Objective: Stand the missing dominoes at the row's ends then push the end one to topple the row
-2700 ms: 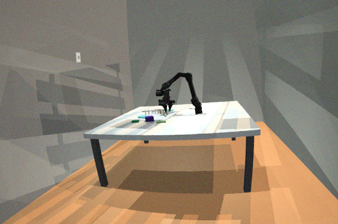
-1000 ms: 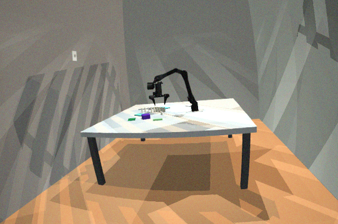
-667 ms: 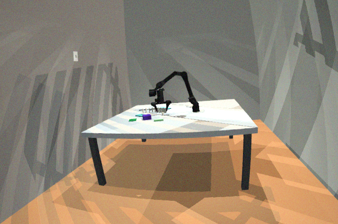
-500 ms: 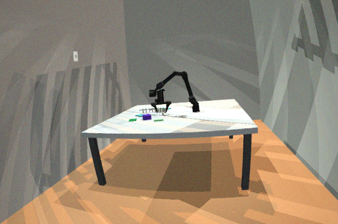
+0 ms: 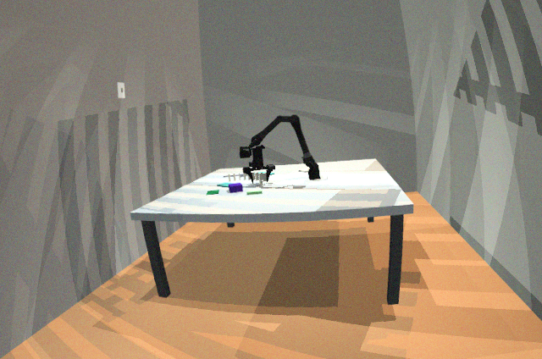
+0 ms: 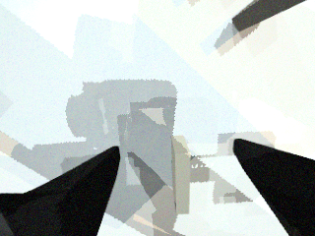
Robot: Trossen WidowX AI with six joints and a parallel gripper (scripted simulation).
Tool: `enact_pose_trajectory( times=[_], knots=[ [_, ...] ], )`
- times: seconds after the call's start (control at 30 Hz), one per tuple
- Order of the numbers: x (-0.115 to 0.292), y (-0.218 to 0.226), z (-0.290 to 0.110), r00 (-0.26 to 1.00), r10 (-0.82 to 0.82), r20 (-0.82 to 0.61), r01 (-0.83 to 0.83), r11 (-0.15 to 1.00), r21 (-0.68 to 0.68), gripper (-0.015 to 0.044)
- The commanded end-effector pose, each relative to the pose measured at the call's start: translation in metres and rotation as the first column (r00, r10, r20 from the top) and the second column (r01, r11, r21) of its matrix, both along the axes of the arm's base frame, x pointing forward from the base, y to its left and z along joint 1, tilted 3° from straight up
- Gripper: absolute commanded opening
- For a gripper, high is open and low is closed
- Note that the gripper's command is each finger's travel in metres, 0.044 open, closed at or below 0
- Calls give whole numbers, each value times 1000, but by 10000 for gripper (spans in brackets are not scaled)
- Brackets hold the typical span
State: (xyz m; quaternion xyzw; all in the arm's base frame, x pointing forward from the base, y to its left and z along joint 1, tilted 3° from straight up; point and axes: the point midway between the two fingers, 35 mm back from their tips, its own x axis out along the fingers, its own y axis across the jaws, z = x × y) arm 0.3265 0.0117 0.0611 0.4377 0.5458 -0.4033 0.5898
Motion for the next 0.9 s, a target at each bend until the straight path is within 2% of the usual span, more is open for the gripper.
enact_pose_trajectory(
  times=[0.0,0.4,0.73,0.87],
  knots=[
    [-1,-1,-3,1000,-5,-6,5,1000,-4,335],
    [-1,-1,-3,1000,-5,-6,5,1000,-4,26],
    [-1,-1,-1,1000,-5,-6,5,1000,-4,26],
    [-4,1,40,1000,-5,-6,5,1000,-4,26]
  ],
)
